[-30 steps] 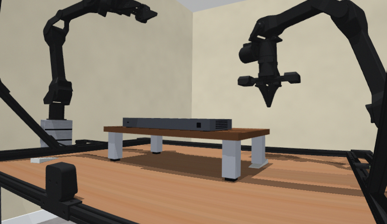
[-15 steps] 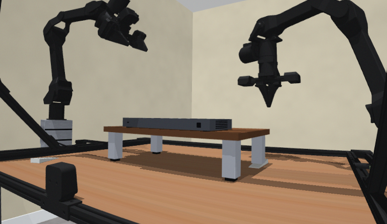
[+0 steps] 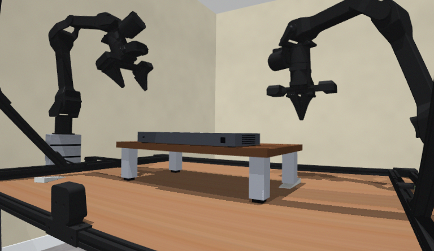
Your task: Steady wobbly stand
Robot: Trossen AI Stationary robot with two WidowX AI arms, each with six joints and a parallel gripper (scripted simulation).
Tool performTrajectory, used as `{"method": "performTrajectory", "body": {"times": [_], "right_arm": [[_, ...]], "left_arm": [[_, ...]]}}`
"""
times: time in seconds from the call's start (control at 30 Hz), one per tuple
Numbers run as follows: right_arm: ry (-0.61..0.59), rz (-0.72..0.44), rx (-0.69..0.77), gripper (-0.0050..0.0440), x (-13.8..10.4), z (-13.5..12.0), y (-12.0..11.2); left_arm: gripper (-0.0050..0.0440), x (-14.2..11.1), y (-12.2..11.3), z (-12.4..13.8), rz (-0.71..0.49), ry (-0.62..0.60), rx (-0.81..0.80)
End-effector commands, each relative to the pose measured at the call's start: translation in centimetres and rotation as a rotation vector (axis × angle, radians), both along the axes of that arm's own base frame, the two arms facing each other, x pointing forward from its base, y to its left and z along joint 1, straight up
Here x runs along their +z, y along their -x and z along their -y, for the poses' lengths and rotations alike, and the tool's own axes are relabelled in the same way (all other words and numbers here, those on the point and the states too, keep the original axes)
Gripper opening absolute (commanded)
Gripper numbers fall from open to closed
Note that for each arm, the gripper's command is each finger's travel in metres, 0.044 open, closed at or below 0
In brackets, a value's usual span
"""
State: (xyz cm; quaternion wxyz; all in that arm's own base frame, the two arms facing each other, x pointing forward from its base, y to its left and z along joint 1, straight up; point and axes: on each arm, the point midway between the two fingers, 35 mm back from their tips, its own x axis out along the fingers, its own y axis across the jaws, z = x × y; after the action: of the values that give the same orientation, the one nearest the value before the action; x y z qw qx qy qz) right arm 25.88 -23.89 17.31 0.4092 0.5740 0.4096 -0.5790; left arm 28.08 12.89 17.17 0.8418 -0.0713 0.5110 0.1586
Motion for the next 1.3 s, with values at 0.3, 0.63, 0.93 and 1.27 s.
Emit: {"method": "performTrajectory", "body": {"times": [0.3,0.63,0.93,1.27], "right_arm": [[0.000,0.000,0.000,0.0000,0.0,0.0,0.0],[0.000,0.000,0.000,0.0000,0.0,0.0,0.0],[0.165,0.166,0.083,0.0440,2.7,2.5,-2.7],[0.486,0.423,0.221,0.0440,10.0,6.0,-6.6]], "left_arm": [[0.0440,-5.0,4.8,2.1,-0.231,0.101,-0.010],[0.0440,-8.4,10.0,4.4,-0.447,0.197,-0.024],[0.0440,-8.1,9.3,4.2,-0.423,0.189,-0.019],[0.0440,-8.1,9.3,4.2,-0.423,0.189,-0.019]]}}
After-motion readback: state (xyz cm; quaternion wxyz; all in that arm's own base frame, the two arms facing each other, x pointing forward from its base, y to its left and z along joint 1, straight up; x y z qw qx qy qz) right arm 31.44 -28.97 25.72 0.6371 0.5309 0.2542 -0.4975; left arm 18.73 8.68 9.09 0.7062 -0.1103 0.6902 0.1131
